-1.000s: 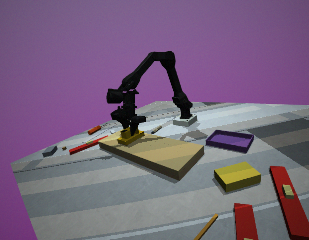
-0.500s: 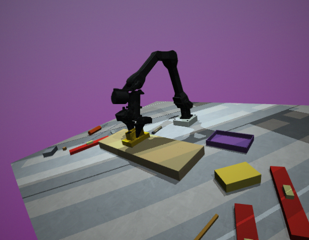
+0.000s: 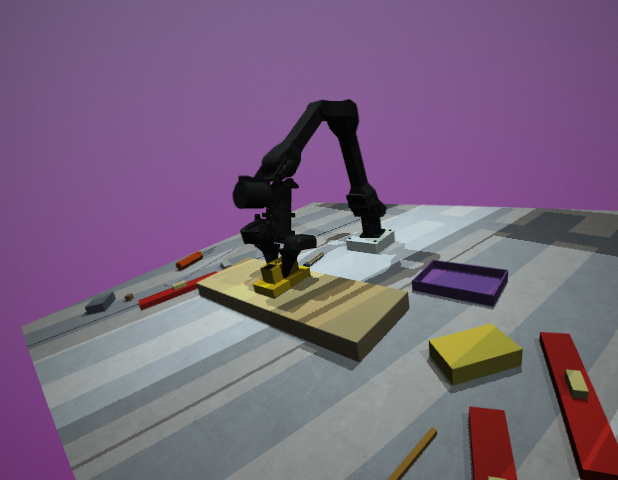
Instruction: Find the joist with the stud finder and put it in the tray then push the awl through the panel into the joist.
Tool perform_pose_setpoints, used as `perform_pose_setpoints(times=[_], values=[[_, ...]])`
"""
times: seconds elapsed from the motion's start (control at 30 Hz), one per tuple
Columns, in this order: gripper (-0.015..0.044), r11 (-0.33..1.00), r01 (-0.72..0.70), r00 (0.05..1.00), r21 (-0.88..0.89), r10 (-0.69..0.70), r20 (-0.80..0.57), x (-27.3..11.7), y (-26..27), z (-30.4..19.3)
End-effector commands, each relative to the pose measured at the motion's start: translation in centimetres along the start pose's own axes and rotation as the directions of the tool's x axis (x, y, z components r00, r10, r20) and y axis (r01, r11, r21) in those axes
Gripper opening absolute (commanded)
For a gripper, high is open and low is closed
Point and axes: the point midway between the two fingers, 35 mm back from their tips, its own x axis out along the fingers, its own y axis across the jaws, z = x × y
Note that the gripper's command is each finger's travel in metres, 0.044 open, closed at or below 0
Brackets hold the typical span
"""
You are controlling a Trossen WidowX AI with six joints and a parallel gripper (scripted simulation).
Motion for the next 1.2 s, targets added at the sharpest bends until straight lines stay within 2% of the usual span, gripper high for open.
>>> perform_pose_setpoints(times=[0.0, 1.17], values=[[0.0, 1.0, -0.001, 1.0, 0.001, 0.001, 0.0, 0.0, 1.0, -0.1], [0.0, 1.0, -0.009, 1.0, 0.004, 0.009, 0.0, 0.0, 9.5, 0.0]])
